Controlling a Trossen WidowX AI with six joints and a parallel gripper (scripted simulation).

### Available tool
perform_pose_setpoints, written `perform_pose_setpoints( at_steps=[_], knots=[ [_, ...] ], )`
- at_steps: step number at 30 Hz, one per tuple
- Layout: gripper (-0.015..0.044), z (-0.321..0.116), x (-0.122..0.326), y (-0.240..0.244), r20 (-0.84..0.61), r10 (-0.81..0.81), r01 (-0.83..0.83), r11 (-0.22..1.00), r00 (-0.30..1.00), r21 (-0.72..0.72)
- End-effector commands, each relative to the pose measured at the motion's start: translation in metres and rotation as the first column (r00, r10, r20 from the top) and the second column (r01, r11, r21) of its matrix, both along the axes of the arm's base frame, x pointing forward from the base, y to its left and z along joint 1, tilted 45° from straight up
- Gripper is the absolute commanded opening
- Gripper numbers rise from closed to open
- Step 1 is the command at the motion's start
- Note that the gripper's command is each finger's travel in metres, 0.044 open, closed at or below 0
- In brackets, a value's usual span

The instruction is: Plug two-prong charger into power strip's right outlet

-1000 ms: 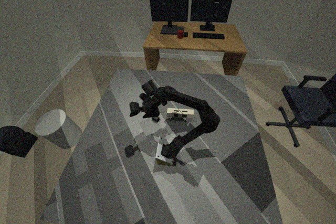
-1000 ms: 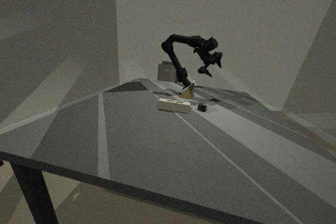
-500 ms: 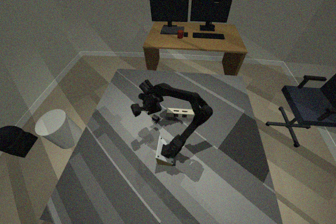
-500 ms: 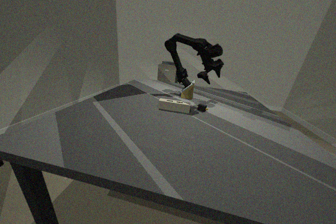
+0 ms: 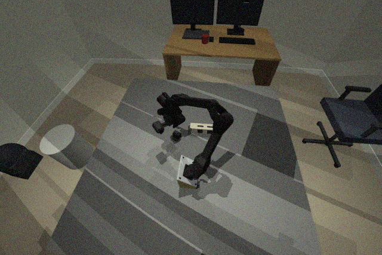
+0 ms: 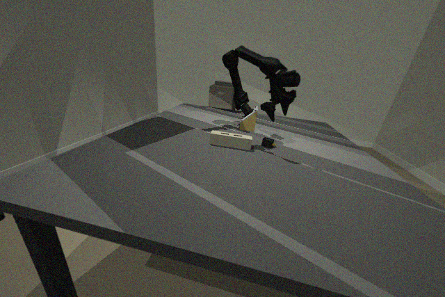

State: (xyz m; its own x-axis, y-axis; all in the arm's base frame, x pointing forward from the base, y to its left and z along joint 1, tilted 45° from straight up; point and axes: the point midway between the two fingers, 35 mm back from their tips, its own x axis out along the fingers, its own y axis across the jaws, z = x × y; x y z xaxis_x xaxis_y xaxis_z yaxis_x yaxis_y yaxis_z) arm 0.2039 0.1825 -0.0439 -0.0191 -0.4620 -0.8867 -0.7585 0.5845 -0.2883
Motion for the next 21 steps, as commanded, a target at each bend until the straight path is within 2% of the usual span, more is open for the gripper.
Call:
perform_pose_setpoints(
  at_steps=[1,21],
  knots=[
    [0.0440,-0.005,0.010,-0.010,-0.010,0.050,-0.050,0.997,0.999,-0.060],
    [0.0440,-0.029,0.055,-0.063,-0.179,0.260,-0.306,0.895,0.949,-0.324]
  ],
)
